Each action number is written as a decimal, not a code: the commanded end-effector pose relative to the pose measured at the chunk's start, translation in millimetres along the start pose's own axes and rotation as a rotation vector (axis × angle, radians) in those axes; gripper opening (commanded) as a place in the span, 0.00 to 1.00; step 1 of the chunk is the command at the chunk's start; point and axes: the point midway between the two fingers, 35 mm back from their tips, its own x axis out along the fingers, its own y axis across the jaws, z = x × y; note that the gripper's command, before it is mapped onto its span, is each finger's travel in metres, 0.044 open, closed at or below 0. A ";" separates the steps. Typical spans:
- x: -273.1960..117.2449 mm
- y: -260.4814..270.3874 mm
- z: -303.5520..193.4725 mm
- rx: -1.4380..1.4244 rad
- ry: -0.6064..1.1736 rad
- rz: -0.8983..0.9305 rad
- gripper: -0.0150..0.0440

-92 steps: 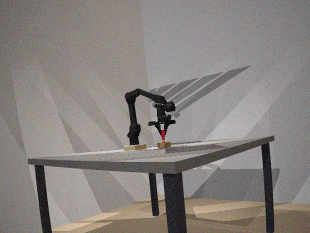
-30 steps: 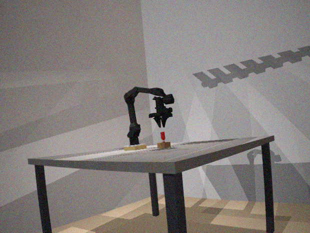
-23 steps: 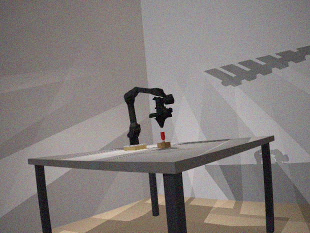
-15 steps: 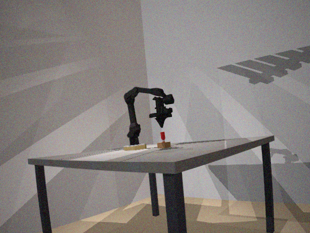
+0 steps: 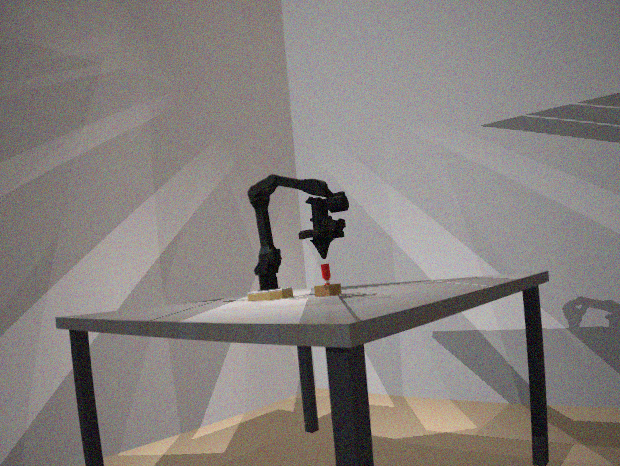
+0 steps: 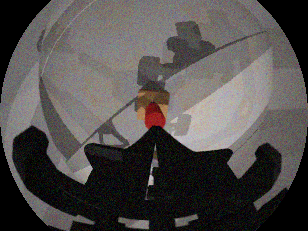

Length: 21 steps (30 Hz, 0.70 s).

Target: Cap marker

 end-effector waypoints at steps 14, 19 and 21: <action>24.7 0.0 -0.2 -0.006 0.001 0.001 0.25; 29.3 0.2 0.1 -0.006 0.001 0.001 0.25; 24.3 0.6 1.3 0.000 -0.007 0.004 0.25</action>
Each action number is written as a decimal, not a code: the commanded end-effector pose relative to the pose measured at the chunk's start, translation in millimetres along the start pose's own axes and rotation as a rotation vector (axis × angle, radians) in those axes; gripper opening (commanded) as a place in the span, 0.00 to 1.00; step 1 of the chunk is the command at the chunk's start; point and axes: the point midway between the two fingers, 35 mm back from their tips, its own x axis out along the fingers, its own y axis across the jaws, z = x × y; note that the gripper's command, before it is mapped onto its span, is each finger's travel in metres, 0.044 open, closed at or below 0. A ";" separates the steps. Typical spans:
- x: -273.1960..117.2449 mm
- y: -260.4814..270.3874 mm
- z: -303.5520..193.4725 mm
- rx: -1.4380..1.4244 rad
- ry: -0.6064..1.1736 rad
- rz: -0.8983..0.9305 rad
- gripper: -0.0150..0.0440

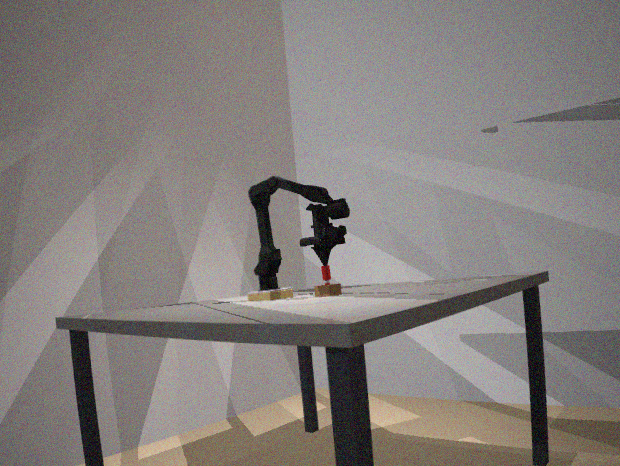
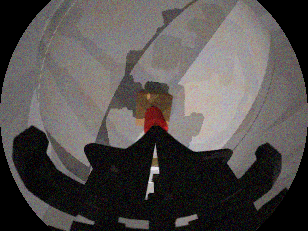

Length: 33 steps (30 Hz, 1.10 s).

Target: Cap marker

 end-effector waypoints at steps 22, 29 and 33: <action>-90.1 0.2 0.5 0.000 0.000 0.000 0.30; -90.1 0.2 0.5 0.000 0.000 0.000 0.61; -90.1 0.2 0.5 0.000 0.000 0.000 0.79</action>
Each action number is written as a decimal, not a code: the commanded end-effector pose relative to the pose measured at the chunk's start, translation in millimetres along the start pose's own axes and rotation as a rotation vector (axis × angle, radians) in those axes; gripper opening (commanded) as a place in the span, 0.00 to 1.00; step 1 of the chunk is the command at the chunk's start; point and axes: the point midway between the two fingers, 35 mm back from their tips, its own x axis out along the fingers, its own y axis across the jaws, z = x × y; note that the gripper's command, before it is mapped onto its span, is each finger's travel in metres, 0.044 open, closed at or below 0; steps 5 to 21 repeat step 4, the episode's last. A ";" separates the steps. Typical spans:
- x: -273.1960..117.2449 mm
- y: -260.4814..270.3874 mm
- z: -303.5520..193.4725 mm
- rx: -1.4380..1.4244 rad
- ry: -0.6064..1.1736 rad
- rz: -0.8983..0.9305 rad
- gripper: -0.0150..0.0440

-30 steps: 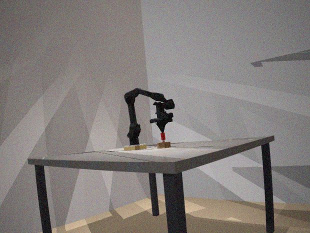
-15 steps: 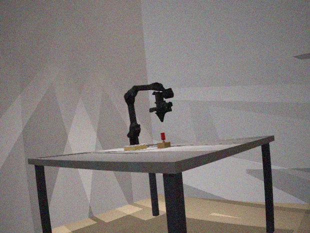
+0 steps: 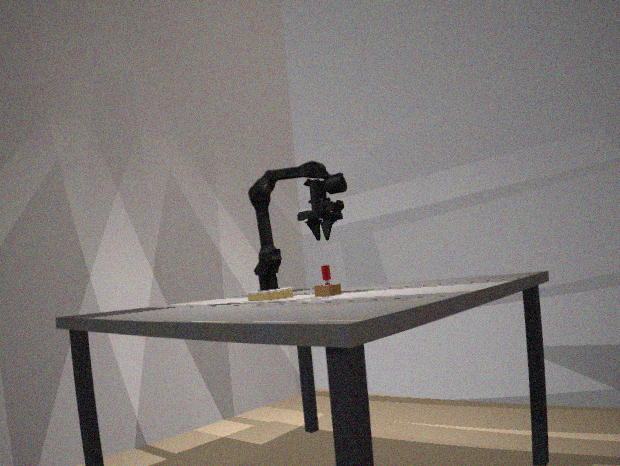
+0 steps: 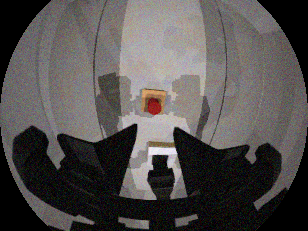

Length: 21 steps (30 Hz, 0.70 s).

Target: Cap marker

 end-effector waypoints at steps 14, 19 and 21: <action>-0.4 -0.1 -0.5 0.006 0.003 -0.001 0.97; -0.4 -0.1 -0.5 0.006 0.003 -0.001 0.97; -0.4 -0.1 -0.5 0.006 0.003 -0.001 0.97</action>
